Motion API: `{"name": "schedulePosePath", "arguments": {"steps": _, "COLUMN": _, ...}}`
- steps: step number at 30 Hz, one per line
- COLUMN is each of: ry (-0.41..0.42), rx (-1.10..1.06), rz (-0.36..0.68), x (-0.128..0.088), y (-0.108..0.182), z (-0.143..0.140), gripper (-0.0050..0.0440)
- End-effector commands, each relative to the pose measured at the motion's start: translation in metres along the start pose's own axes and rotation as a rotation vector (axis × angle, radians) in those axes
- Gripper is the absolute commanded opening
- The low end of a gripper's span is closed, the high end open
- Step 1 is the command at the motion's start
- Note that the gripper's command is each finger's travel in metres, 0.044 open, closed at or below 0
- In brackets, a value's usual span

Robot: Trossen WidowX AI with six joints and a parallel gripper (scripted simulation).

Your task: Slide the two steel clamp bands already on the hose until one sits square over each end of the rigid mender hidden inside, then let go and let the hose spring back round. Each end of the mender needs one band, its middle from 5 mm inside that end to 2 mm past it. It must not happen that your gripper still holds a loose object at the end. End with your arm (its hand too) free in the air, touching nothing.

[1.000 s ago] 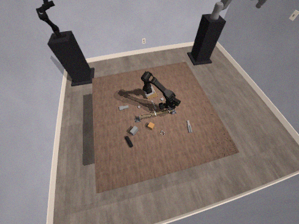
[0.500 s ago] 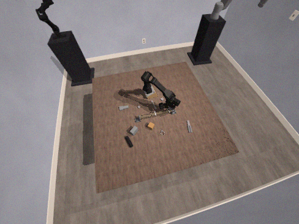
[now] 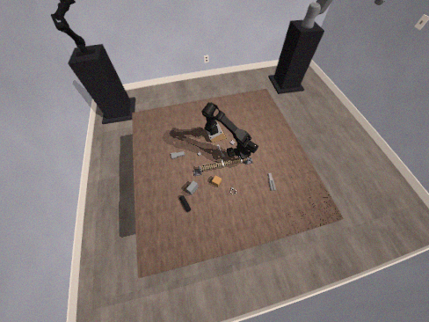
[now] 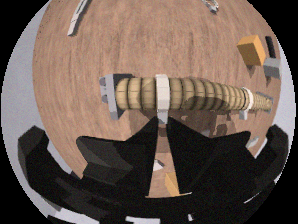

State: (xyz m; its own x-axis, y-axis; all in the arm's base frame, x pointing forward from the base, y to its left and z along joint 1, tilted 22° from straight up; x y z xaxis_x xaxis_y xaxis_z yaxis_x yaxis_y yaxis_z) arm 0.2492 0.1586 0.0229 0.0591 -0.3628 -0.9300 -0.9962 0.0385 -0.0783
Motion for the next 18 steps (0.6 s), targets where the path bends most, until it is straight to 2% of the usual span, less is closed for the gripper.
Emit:
{"name": "schedulePosePath", "arguments": {"steps": 1, "ry": 0.000, "rx": 0.004, "rz": -0.003, "x": 0.000, "y": 0.000, "z": -0.001, "gripper": 0.0000}}
{"name": "schedulePosePath", "arguments": {"steps": 18, "ry": 0.000, "rx": 0.004, "rz": -0.003, "x": -0.001, "y": -0.002, "z": -0.014, "gripper": 0.0000}}
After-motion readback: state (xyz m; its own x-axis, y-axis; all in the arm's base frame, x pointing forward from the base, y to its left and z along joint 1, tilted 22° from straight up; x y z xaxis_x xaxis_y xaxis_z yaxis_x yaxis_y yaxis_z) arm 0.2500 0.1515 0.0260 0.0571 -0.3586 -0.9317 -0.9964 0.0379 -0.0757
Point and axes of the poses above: the point midway between the two fingers, 35 mm back from their tips, its own x axis out along the fingers, its own z axis across the jaws, y = z × x, the point moved 5 cm from there along -x, back along the fingers, and after that the axes turned 7 degrees about x, right-handed, at the moved point
